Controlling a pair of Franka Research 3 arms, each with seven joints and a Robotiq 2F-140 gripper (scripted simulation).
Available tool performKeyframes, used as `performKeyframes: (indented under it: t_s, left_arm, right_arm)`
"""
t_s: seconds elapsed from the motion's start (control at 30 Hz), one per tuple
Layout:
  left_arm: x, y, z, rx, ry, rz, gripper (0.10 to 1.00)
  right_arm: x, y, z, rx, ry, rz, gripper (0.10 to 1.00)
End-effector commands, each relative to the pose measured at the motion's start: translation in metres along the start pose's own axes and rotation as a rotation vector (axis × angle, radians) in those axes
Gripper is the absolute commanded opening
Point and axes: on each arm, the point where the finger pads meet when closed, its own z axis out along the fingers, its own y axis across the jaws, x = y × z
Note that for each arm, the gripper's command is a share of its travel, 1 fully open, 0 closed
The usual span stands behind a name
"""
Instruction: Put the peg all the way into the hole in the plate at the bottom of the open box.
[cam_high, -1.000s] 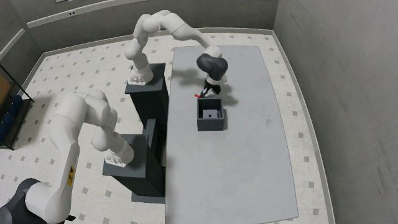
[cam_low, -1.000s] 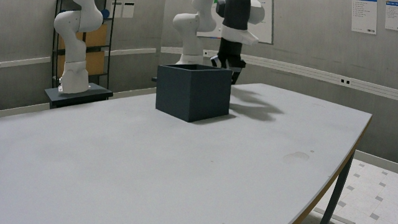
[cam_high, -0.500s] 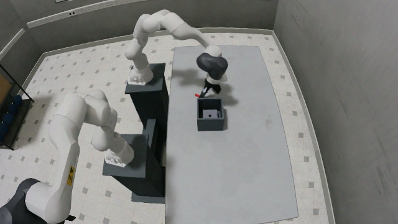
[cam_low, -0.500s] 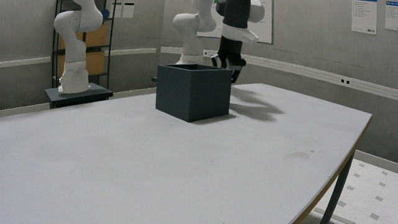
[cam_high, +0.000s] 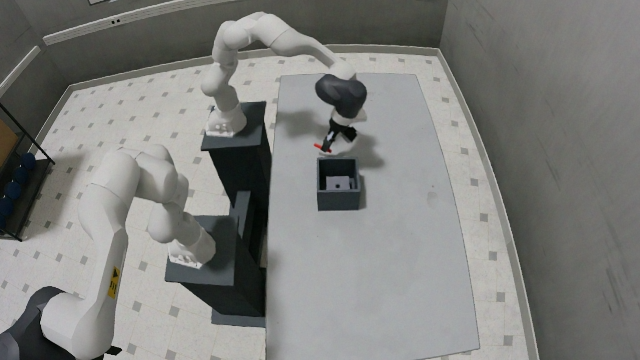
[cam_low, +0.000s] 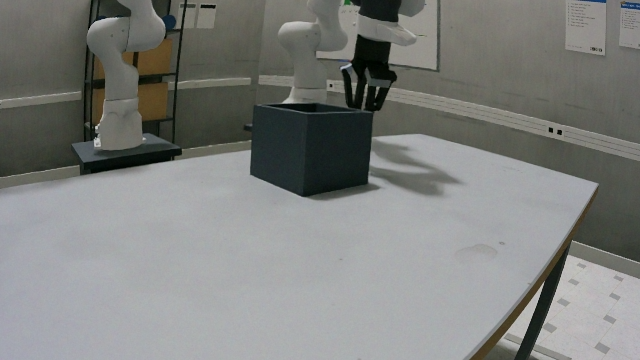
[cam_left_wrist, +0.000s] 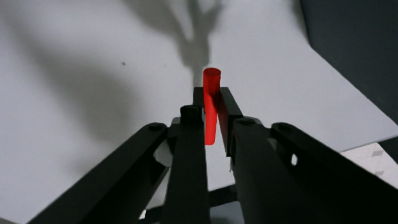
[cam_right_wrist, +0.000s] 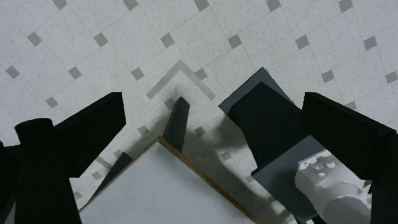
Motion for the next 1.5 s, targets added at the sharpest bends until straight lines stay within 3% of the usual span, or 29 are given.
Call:
performKeyframes:
  t_s: [0.0, 0.97, 1.17, 1.47]
  left_arm:
    - [-0.0092, 0.0005, -0.0097, -0.004, -0.017, 0.007, 0.099]
    - [-0.0109, 0.0004, -0.0144, 0.001, -0.017, 0.021, 0.099]
    - [-0.0108, 0.0004, -0.0144, 0.030, -0.017, 0.103, 0.099]
    - [-0.0109, 0.0004, -0.0144, 0.110, -0.016, 0.328, 0.099]
  right_arm:
    - [0.0001, 0.0001, -0.0002, 0.000, 0.000, 0.000, 1.000]
    - [0.0001, 0.0001, -0.0002, 0.000, 0.000, 0.000, 1.000]
    - [0.0001, 0.0001, -0.0002, 0.000, 0.000, 0.000, 1.000]
    - [0.0001, 0.0001, -0.0002, 0.000, 0.000, 0.000, 1.000]
